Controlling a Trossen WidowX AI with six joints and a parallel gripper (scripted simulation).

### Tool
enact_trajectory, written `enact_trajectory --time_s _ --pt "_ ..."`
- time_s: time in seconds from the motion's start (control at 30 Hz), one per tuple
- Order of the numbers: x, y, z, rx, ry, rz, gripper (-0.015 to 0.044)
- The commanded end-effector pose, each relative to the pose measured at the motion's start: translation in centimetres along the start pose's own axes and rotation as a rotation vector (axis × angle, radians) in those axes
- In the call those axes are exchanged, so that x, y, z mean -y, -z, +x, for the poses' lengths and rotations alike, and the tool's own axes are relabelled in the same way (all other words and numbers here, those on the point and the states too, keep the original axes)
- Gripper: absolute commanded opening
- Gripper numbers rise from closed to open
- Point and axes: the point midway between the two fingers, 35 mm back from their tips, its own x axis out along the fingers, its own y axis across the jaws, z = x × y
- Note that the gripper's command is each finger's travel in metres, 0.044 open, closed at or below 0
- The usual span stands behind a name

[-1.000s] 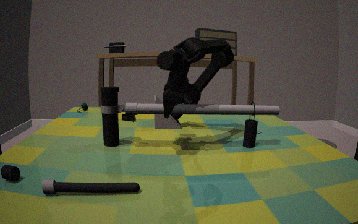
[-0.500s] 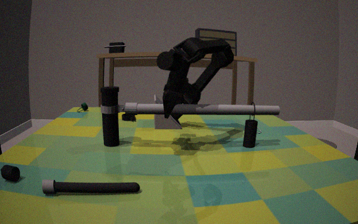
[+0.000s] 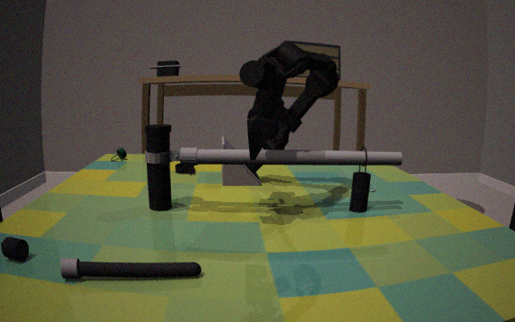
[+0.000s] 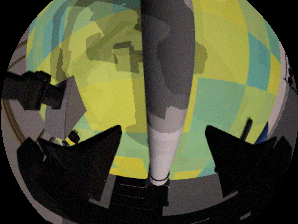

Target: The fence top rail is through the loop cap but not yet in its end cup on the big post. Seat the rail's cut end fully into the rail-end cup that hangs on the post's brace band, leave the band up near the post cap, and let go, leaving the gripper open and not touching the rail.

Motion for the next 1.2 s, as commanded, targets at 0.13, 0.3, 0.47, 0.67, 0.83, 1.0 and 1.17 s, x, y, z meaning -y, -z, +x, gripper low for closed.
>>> enact_trajectory --time_s 0.13,0.3,0.47,0.67,0.83,1.0,1.17 --pt "0.0 -0.5 -1.4 -0.004 0.010 0.005 0.0440" --pt "-0.2 -0.4 -4.7 -0.003 0.027 0.059 0.0440" --pt "-0.2 -0.4 -4.9 -0.003 0.028 0.062 0.0440" --pt "-0.2 -0.4 -4.9 -0.003 0.028 0.062 0.0440" --pt "-0.2 -0.4 -4.9 -0.003 0.028 0.062 0.0440" --pt "-0.2 -0.4 -4.9 -0.003 0.028 0.062 0.0440" --pt "-0.2 -0.4 -4.9 -0.003 0.028 0.062 0.0440"
